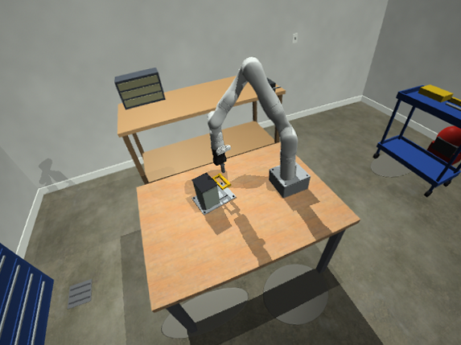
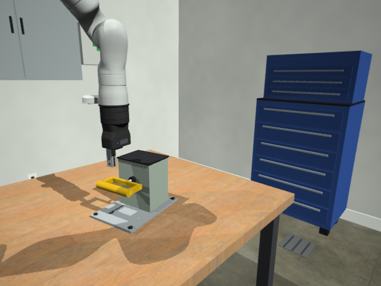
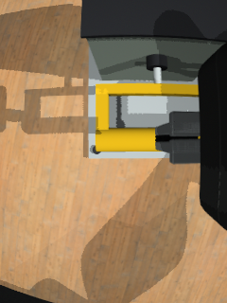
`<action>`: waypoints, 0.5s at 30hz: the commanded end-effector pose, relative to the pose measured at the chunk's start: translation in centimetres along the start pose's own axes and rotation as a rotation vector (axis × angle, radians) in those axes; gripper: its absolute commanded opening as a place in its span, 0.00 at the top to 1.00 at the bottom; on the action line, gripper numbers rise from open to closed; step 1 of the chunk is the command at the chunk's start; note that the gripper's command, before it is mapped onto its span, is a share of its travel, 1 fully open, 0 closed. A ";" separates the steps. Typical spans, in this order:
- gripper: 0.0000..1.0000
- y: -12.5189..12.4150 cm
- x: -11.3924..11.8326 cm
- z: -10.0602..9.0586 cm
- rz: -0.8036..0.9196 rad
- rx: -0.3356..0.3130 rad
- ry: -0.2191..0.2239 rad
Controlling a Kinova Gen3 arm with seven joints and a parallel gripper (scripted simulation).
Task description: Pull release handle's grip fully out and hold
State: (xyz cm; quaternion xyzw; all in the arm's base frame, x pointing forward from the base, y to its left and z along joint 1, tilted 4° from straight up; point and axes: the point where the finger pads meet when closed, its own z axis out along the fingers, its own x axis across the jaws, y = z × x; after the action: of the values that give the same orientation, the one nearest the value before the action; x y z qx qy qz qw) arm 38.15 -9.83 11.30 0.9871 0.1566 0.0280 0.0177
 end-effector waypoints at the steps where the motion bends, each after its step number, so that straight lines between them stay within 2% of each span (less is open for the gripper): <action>1: 1.00 0.0 0.0 0.0 0.006 -0.005 0.003; 2: 1.00 0.0 0.0 0.0 0.006 -0.005 0.003; 3: 0.07 0.0 0.0 0.0 0.006 -0.005 0.003; 15: 0.07 0.0 0.0 0.0 0.006 -0.005 0.003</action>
State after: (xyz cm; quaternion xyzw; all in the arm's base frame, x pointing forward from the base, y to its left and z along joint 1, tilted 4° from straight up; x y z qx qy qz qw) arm 38.15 -9.83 11.30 0.9871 0.1566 0.0280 0.0177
